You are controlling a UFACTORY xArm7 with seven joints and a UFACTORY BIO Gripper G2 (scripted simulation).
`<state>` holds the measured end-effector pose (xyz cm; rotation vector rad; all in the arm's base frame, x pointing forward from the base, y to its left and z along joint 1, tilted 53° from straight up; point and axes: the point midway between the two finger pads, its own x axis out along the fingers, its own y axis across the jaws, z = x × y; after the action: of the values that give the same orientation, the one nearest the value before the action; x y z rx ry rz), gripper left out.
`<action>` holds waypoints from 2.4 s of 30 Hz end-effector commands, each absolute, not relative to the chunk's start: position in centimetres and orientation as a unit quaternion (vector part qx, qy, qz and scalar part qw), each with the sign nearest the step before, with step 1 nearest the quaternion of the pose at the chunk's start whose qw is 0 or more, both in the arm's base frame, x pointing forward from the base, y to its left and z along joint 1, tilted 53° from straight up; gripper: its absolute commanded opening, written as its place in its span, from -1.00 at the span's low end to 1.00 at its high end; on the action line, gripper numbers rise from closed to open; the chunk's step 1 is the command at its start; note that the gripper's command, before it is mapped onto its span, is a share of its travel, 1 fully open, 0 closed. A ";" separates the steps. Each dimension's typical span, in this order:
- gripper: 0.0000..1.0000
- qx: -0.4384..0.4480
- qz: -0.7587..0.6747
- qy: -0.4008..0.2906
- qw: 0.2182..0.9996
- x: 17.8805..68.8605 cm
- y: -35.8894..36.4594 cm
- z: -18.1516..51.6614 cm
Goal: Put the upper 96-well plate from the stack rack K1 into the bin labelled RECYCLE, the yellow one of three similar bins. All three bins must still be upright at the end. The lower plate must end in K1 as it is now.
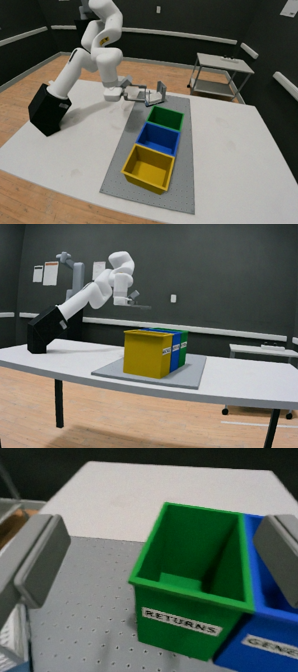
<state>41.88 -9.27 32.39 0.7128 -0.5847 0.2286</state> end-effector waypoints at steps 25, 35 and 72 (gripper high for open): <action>-0.25 0.268 0.311 -0.356 0.839 40.5 1.3 39.4; -0.25 0.268 0.311 -0.356 0.839 40.0 4.7 41.6; -0.25 0.269 0.312 -0.356 0.839 38.9 13.1 47.0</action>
<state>38.89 13.10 46.87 0.5684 -0.7508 0.6599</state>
